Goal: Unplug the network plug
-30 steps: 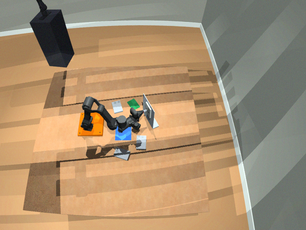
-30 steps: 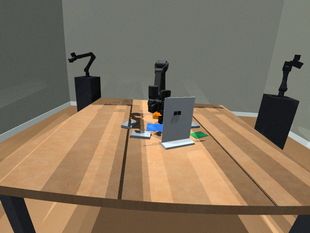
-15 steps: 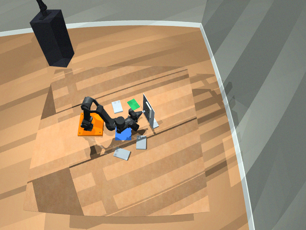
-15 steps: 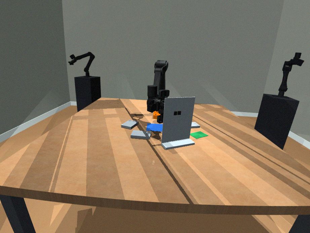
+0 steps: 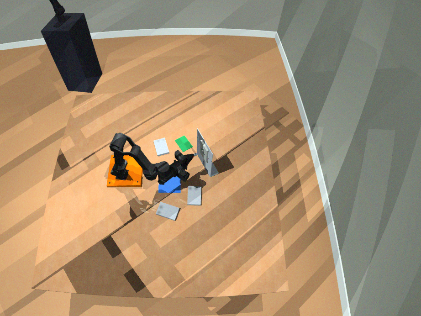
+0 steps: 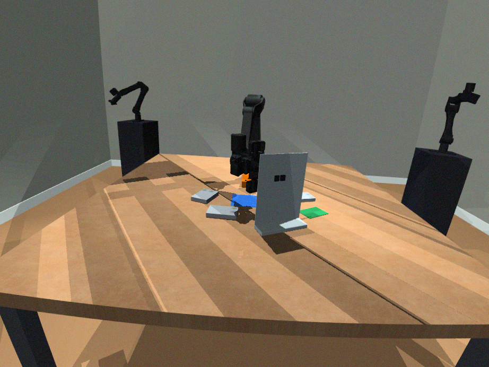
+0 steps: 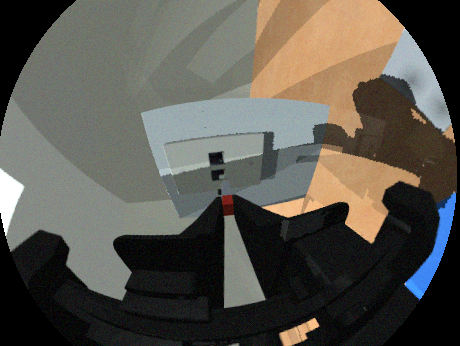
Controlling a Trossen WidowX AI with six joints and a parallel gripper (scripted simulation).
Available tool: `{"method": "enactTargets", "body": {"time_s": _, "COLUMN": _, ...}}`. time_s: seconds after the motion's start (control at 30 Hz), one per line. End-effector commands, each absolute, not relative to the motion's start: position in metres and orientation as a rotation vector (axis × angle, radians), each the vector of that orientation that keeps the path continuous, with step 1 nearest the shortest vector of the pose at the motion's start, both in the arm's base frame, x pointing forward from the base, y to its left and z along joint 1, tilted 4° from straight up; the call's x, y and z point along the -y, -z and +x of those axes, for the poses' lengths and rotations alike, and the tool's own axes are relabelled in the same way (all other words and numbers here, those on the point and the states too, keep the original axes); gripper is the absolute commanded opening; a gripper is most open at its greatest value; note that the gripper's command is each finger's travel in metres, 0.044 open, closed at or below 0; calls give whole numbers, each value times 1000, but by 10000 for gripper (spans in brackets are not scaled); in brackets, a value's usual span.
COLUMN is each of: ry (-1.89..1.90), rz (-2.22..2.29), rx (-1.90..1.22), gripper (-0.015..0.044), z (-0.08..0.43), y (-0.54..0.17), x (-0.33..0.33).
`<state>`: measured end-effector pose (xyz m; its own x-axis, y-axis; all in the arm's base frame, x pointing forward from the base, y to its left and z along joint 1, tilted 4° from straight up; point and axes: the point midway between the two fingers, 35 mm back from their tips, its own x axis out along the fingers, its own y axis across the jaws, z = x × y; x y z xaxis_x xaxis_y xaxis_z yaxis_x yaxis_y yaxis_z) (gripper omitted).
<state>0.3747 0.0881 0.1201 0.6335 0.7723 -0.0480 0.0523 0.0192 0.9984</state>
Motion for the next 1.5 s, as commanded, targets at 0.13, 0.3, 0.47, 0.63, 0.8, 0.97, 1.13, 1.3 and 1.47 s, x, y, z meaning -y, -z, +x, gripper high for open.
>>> {"method": "enactTargets", "body": {"time_s": 0.13, "ry": -649, "rz": 1457, "rx": -733, "gripper": 0, "z": 369, "y": -121, "x": -84}}
{"method": "enactTargets", "body": {"time_s": 0.3, "ry": -649, "rz": 1457, "rx": -733, "gripper": 0, "z": 366, "y": -121, "x": -81}}
{"method": "enactTargets", "body": {"time_s": 0.47, "ry": -649, "rz": 1457, "rx": -734, "gripper": 0, "z": 363, "y": -121, "x": -78}}
{"method": "enactTargets", "body": {"time_s": 0.63, "ry": -648, "rz": 1457, "rx": -734, "gripper": 0, "z": 360, "y": -121, "x": -75}}
{"method": "enactTargets", "body": {"time_s": 0.8, "ry": -645, "rz": 1462, "rx": -734, "gripper": 0, "z": 361, "y": -121, "x": -74}}
{"method": "enactTargets", "body": {"time_s": 0.97, "ry": -645, "rz": 1461, "rx": -734, "gripper": 0, "z": 360, "y": -131, "x": -73}}
{"method": "enactTargets", "body": {"time_s": 1.13, "ry": -646, "rz": 1460, "rx": -735, "gripper": 0, "z": 357, "y": -142, "x": -72}}
{"method": "enactTargets", "body": {"time_s": 1.3, "ry": -646, "rz": 1459, "rx": -735, "gripper": 0, "z": 354, "y": -153, "x": -71}}
{"method": "enactTargets", "body": {"time_s": 1.47, "ry": -647, "rz": 1458, "rx": -735, "gripper": 0, "z": 350, "y": -164, "x": -70}}
